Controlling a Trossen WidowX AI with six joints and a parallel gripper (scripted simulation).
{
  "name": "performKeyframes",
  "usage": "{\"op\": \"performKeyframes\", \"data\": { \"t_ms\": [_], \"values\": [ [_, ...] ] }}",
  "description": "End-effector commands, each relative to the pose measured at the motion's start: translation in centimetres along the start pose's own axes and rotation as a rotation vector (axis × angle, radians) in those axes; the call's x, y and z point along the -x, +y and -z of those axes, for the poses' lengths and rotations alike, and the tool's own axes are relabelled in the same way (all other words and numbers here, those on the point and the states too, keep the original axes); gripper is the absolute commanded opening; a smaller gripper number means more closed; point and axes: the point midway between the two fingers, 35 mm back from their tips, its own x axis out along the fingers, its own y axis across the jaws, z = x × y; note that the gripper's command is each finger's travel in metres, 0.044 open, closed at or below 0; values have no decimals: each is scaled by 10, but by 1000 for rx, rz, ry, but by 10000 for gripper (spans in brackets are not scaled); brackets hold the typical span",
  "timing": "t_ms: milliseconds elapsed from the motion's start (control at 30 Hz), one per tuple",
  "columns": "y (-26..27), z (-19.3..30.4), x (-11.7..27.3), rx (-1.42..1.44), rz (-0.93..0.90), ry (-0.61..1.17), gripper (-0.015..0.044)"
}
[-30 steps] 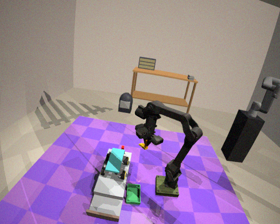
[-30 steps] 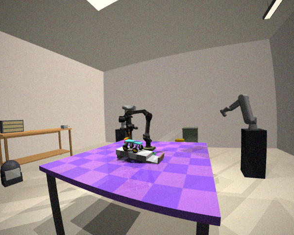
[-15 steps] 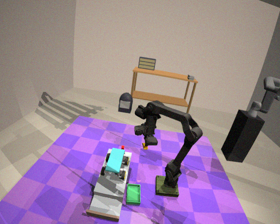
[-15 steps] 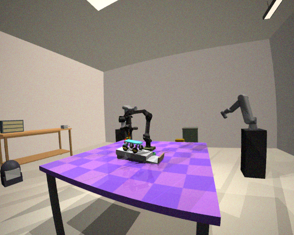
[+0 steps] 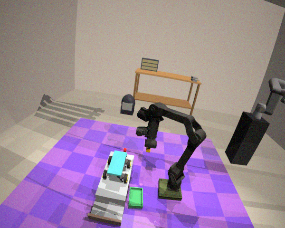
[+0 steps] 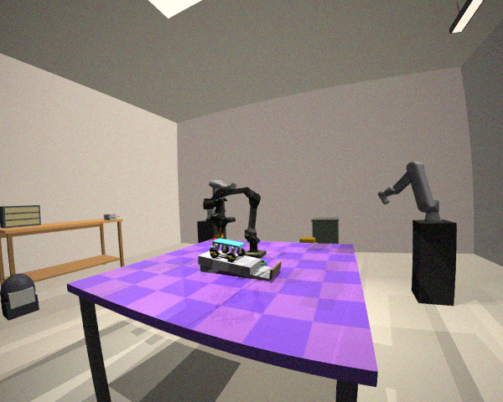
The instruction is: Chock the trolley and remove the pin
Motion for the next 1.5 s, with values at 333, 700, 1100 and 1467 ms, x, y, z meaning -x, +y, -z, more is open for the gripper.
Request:
{"op": "performKeyframes", "data": {
  "t_ms": [333, 700, 1100, 1467],
  "values": [
    [44, -12, -4, -8, -6, -2, 0],
    [82, -21, -7, -8, -10, -3, 0],
    [122, -31, -10, -8, -14, -4, 0],
    [160, -39, -11, -8, -17, -4, 0]
  ]
}}
